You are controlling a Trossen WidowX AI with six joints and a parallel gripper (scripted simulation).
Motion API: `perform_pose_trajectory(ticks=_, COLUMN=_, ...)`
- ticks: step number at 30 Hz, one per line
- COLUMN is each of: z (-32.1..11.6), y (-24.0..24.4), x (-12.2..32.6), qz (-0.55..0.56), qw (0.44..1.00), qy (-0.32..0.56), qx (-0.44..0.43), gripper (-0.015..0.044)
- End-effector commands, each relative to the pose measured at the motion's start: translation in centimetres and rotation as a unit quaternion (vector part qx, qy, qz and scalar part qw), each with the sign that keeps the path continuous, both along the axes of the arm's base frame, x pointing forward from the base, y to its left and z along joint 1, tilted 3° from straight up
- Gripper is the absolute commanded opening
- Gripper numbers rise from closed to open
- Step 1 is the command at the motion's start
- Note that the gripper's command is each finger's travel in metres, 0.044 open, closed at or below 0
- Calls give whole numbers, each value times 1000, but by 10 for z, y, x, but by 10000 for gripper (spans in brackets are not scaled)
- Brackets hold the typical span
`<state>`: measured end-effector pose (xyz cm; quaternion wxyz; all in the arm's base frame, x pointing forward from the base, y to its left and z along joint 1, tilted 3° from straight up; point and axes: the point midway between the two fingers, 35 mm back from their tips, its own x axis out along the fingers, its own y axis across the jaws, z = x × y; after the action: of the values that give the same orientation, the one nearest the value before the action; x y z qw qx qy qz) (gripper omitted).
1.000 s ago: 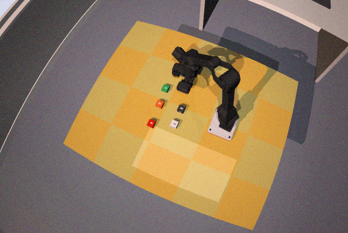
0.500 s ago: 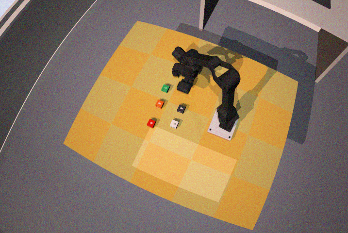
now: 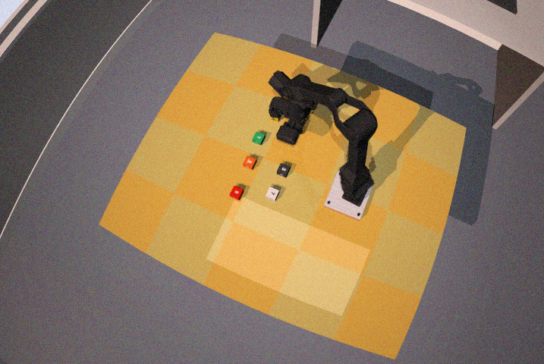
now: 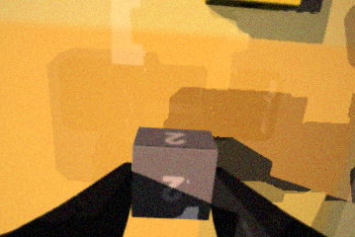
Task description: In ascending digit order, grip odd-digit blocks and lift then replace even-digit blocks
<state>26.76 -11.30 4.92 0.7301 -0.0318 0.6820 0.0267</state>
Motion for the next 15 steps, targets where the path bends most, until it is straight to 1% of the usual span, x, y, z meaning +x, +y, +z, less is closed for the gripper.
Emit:
perform_pose_trajectory(ticks=1, z=4, y=0, x=1, qz=2, qw=1000, qy=-3, qx=-1, gripper=120)
perform_pose_trajectory(ticks=15, z=-2, y=0, x=2, qz=2, qw=1000, qy=-3, qx=-1, gripper=120)
